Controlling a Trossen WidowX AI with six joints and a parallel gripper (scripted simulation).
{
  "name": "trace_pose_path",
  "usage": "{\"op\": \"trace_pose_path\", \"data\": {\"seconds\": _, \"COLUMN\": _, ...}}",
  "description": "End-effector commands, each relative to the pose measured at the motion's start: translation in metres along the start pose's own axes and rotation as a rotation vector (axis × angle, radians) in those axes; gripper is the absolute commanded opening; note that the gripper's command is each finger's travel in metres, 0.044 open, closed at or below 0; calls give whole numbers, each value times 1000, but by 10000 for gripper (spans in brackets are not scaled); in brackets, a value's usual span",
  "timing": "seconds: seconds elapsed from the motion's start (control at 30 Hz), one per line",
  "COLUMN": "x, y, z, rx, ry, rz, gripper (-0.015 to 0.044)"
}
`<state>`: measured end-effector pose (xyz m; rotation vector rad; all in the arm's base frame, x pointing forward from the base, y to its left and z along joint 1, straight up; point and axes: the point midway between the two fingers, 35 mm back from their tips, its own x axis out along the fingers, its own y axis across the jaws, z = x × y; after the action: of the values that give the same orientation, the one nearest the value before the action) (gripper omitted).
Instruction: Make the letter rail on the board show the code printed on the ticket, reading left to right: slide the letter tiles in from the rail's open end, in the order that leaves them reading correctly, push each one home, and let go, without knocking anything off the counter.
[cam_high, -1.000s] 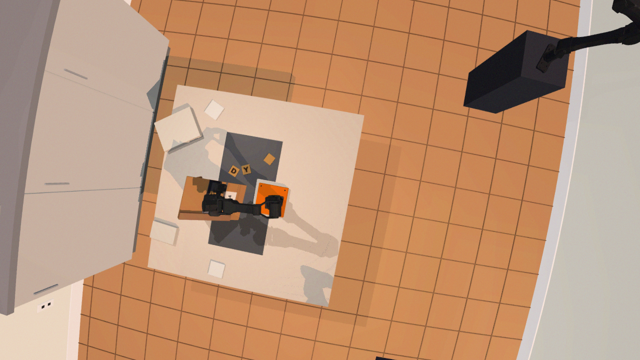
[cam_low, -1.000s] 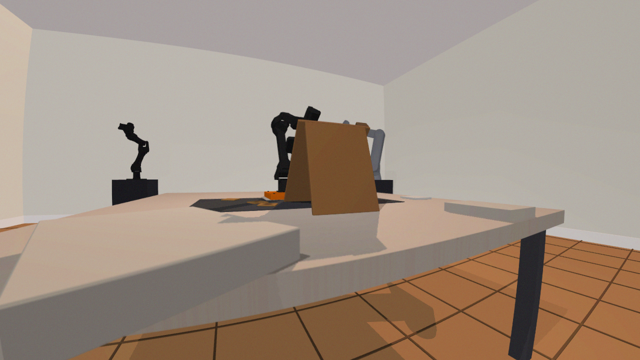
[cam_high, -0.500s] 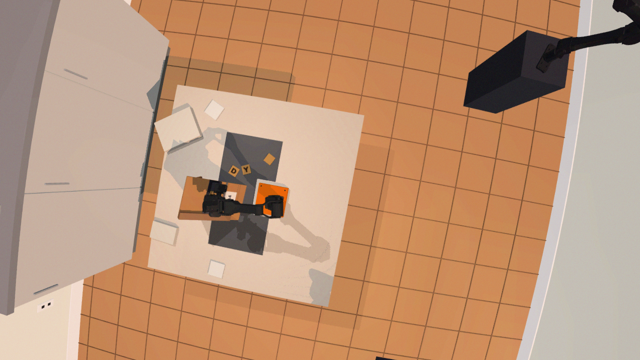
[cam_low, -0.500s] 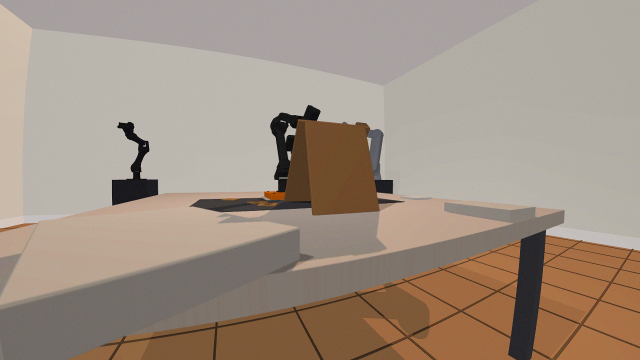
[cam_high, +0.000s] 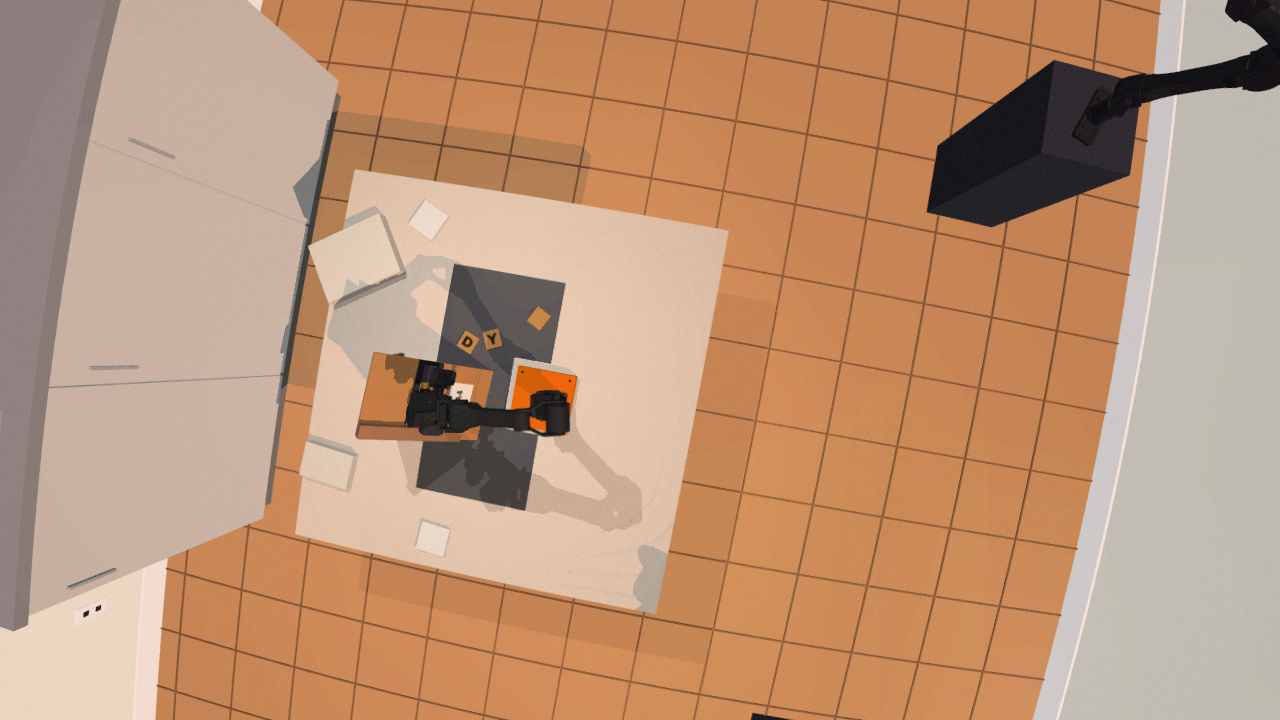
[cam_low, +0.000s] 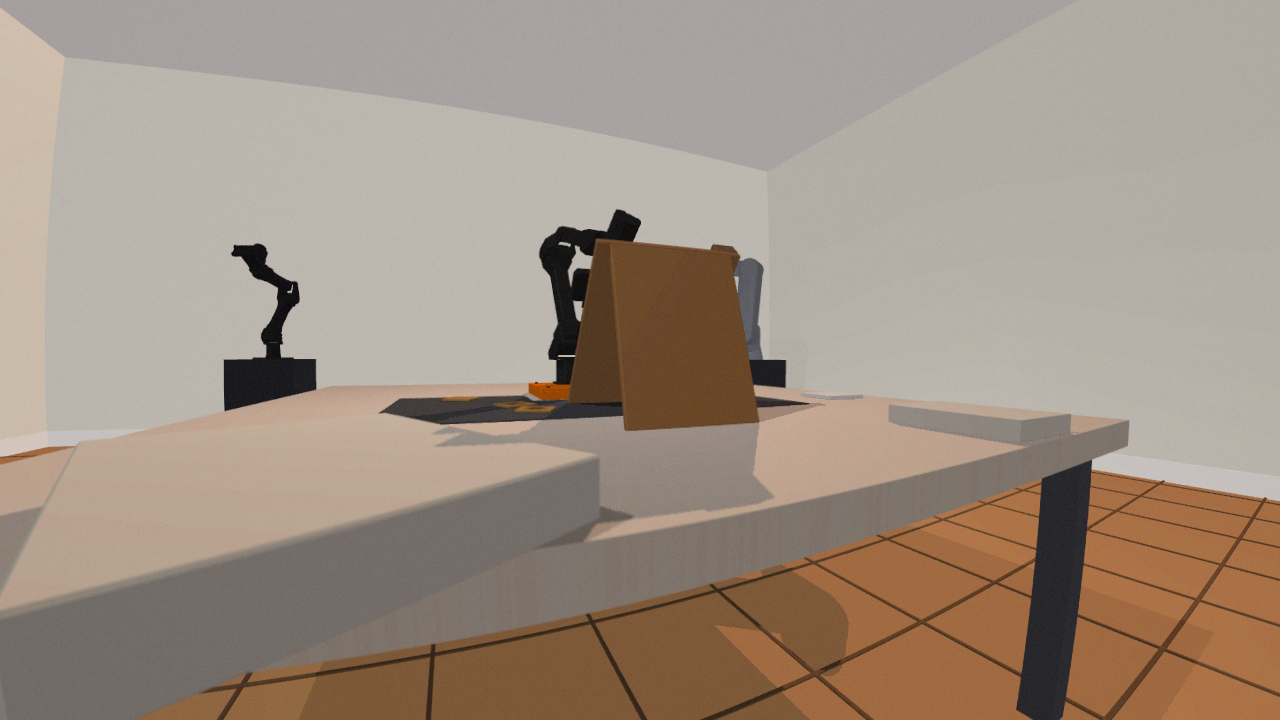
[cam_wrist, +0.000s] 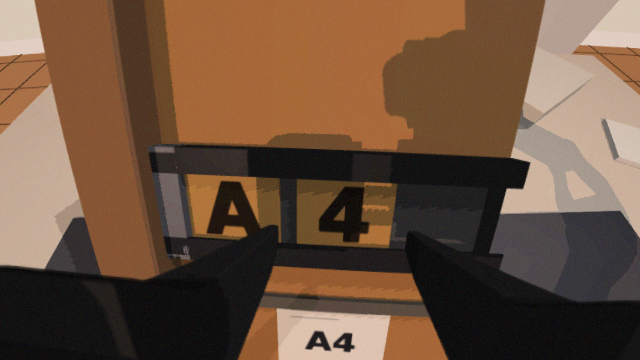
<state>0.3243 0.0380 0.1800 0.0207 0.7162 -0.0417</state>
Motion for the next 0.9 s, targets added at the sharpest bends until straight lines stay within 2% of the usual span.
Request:
{"op": "trace_pose_path", "data": {"seconds": 0.0, "x": -3, "y": 0, "z": 0, "rx": 5, "ry": -3, "rz": -3, "gripper": 295}}
{"op": "trace_pose_path", "data": {"seconds": 0.87, "x": -15, "y": -1, "z": 0, "rx": 5, "ry": -2, "rz": -3, "gripper": 295}}
